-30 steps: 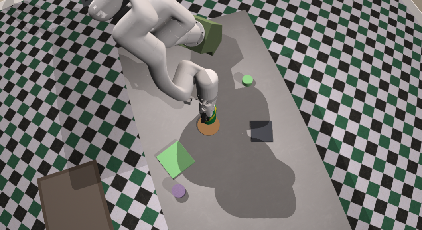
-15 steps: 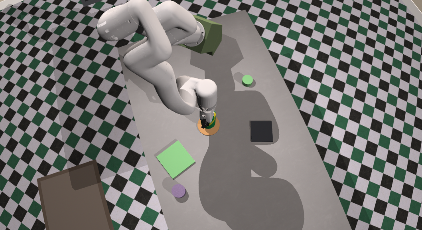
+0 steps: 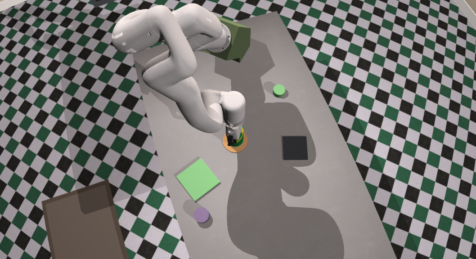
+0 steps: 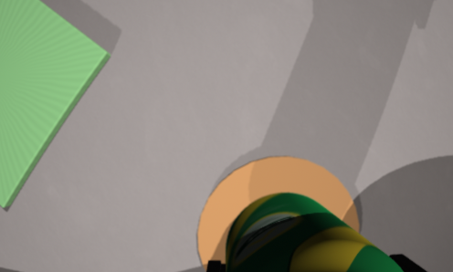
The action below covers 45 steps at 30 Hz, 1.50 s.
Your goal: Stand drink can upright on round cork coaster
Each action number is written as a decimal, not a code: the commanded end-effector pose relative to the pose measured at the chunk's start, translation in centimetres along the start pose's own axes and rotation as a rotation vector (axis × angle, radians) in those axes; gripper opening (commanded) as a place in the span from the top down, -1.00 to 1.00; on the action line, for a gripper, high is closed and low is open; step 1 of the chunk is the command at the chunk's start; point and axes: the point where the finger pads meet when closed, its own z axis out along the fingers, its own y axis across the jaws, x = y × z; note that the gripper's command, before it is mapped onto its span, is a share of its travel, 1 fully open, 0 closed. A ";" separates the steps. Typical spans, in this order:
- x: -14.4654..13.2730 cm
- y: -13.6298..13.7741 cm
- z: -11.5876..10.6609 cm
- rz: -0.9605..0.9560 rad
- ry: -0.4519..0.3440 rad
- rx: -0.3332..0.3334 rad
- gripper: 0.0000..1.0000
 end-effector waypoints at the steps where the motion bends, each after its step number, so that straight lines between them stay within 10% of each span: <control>1: -0.1 0.0 0.5 0.000 -0.001 0.001 1.00; 18: -0.1 0.0 0.8 0.000 -0.001 0.001 1.00; 19: -0.1 0.0 0.8 0.000 -0.001 0.001 -1.00; 45: -0.1 0.0 0.8 0.000 -0.001 0.001 -1.00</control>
